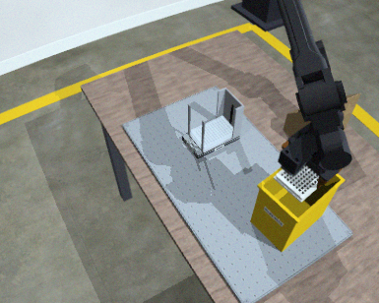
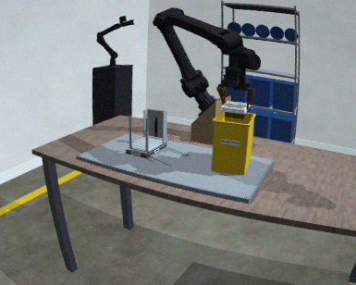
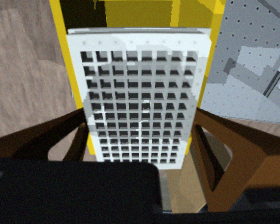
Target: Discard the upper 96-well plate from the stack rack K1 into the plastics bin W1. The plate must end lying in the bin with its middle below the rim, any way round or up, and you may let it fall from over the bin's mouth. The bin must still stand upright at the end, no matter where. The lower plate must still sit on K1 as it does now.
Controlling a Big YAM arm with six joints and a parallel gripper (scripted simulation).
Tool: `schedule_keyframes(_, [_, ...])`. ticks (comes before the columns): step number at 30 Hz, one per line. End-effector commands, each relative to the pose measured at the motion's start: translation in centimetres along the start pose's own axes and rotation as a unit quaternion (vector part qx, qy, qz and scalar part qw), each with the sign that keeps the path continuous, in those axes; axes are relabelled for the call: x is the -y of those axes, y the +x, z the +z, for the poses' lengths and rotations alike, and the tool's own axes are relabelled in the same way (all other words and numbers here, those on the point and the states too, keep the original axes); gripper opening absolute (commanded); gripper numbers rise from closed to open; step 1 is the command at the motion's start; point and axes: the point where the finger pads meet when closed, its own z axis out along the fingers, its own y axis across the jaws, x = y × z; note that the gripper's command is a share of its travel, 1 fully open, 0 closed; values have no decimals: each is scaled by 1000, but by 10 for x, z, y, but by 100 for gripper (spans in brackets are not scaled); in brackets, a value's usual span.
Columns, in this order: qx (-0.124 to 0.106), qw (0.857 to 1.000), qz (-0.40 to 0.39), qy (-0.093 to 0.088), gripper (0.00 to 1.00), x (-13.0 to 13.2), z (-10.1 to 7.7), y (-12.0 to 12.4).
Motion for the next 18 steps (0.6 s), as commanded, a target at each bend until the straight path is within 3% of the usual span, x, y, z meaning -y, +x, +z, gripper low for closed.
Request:
schedule_keyframes(1, [1,1000,0,-3,0,-3,8,-5])
schedule_keyframes(6, [7,1000,4,-9,0,-6,10,-12])
schedule_keyframes(9, [1,1000,0,-3,0,-3,21,-5])
schedule_keyframes(11, [13,1000,8,-15,0,-10,8,-18])
schedule_keyframes(18, [15,1000,6,-13,0,-7,3,-11])
